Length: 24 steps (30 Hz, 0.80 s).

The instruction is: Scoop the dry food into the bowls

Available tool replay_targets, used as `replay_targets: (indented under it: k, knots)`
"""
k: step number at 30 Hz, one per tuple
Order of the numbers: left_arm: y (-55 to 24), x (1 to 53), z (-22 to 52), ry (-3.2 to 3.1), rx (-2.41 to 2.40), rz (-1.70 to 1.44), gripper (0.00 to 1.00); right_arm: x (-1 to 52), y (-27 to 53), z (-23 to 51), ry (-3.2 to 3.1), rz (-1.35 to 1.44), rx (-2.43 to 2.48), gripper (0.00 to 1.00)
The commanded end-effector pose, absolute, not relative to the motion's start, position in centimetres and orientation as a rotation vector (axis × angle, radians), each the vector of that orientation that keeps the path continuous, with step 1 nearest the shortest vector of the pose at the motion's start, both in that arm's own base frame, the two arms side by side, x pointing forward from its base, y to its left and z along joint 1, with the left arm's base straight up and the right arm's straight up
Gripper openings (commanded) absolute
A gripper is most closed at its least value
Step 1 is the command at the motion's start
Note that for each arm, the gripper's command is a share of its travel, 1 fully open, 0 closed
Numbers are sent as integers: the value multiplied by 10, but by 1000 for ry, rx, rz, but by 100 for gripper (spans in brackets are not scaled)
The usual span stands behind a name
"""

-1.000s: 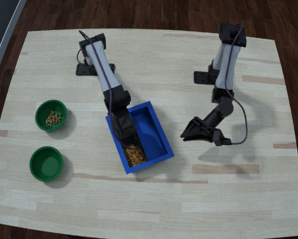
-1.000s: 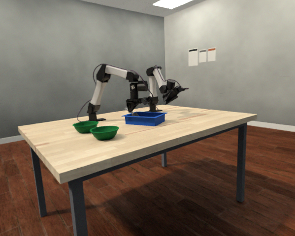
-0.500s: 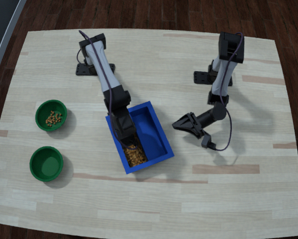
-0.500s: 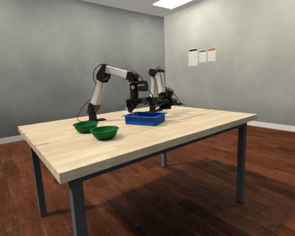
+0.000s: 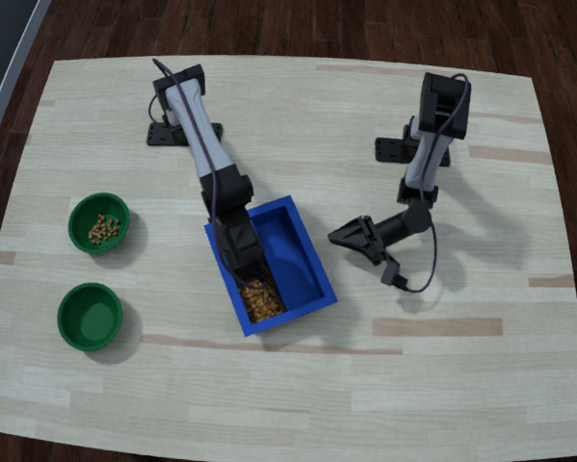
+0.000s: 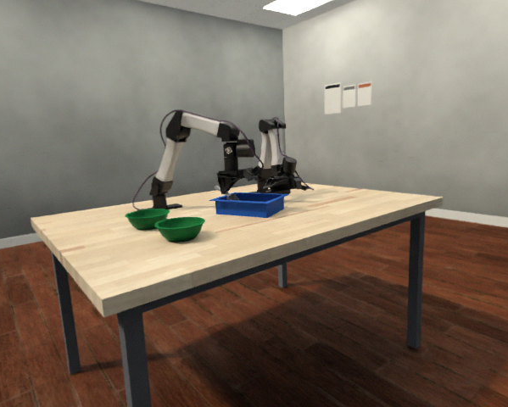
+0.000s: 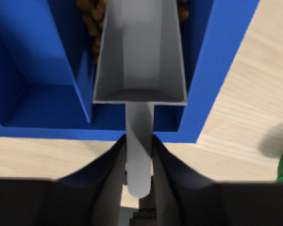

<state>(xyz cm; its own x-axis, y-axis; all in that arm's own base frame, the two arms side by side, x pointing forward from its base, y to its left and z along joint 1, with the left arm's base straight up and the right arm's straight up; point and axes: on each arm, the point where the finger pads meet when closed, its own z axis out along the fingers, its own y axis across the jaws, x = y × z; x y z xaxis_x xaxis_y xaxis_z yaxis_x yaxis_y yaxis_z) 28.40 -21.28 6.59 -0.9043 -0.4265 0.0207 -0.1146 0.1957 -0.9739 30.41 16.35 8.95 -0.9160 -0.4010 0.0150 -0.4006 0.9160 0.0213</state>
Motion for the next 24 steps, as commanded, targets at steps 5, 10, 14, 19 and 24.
replay_targets:
  k: [5, 10, 14, 19, 24]
  knots:
    - [-225, 298, 76, 2171, -472, -1778, 27, 321, 168, 107, -3142, -58, 658, 0]
    - [-228, 300, 75, 2171, -470, -1780, 27, 321, 168, 107, -3142, -58, 658, 0]
    - [-233, 301, 75, 2172, -465, -1782, 27, 321, 168, 107, -3142, -58, 658, 0]
    - [-239, 303, 75, 2167, -458, -1785, 27, 321, 168, 107, -3142, -58, 658, 0]
    - [-242, 304, 73, 2171, -461, -1785, 27, 321, 168, 107, -3142, -58, 658, 0]
